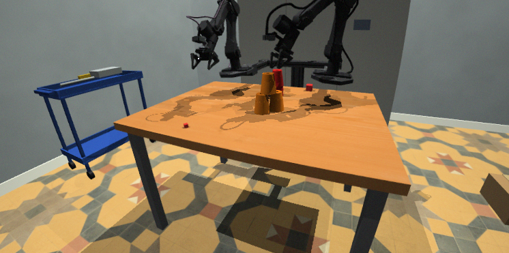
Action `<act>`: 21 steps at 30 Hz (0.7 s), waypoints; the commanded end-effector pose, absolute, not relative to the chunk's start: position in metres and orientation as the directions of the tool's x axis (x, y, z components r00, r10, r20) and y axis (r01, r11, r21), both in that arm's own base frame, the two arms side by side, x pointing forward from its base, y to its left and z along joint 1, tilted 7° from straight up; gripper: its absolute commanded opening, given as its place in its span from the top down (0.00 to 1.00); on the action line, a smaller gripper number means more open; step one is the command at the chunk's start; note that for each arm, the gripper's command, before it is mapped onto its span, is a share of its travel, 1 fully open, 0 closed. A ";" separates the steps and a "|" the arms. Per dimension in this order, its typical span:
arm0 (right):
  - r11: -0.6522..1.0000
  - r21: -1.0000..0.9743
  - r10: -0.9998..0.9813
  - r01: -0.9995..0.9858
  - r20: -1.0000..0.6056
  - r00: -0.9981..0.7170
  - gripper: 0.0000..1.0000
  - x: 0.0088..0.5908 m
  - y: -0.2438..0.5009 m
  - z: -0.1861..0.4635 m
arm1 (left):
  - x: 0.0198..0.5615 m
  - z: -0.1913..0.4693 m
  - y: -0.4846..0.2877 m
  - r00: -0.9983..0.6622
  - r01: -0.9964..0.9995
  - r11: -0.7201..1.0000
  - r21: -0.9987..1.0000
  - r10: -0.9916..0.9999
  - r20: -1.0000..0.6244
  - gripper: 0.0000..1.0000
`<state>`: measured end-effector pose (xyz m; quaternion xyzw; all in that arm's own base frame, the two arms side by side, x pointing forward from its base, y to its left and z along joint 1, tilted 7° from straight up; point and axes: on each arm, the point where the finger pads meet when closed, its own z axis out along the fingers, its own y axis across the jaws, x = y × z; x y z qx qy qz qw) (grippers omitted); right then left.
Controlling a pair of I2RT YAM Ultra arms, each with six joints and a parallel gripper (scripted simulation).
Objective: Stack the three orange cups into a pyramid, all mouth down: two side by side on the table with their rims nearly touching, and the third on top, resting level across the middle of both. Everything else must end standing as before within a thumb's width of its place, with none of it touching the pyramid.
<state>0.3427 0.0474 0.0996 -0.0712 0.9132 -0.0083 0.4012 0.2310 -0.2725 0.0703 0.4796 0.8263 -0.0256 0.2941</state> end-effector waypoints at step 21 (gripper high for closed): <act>0.997 -0.074 -0.058 -0.002 -0.764 -0.643 0.00 0.355 -0.034 0.077 | 0.282 0.104 -0.258 -0.427 0.713 0.681 0.164 0.608 -0.670 0.00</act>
